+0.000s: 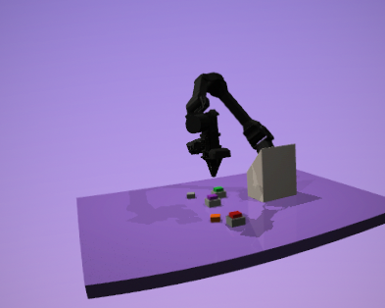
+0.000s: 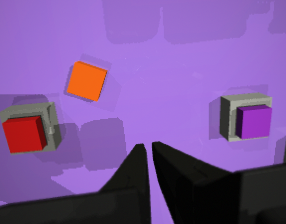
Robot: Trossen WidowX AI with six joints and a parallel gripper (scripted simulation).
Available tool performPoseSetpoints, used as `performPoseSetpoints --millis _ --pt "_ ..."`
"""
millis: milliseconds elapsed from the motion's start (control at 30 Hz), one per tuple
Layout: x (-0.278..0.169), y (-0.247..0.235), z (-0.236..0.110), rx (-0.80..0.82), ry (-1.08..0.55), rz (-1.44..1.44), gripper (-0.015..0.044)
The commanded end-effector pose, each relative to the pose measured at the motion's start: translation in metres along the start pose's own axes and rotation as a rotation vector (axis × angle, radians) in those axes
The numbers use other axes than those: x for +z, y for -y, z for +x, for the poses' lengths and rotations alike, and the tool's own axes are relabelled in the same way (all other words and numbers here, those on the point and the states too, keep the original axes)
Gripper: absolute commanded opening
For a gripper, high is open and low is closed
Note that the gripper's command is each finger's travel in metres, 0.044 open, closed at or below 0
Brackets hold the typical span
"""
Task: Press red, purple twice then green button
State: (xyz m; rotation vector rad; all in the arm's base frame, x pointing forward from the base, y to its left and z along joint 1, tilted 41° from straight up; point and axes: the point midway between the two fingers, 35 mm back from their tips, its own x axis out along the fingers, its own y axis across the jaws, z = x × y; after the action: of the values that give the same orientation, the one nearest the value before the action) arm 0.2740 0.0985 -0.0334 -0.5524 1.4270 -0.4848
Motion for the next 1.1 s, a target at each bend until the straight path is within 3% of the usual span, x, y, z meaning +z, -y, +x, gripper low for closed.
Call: performPoseSetpoints --millis 0,200,400,567,1067 --pt "-0.009 0.055 0.002 -0.011 -0.001 -0.015 0.0020" --pt "-0.035 0.122 0.009 -0.041 -0.004 0.007 0.0020" --pt "-0.036 0.124 0.011 -0.041 -0.004 0.008 0.0020" --pt "-0.037 0.127 0.068 -0.045 -0.003 0.008 0.0020" --pt "-0.037 0.128 0.086 -0.046 -0.004 0.008 0.0020"
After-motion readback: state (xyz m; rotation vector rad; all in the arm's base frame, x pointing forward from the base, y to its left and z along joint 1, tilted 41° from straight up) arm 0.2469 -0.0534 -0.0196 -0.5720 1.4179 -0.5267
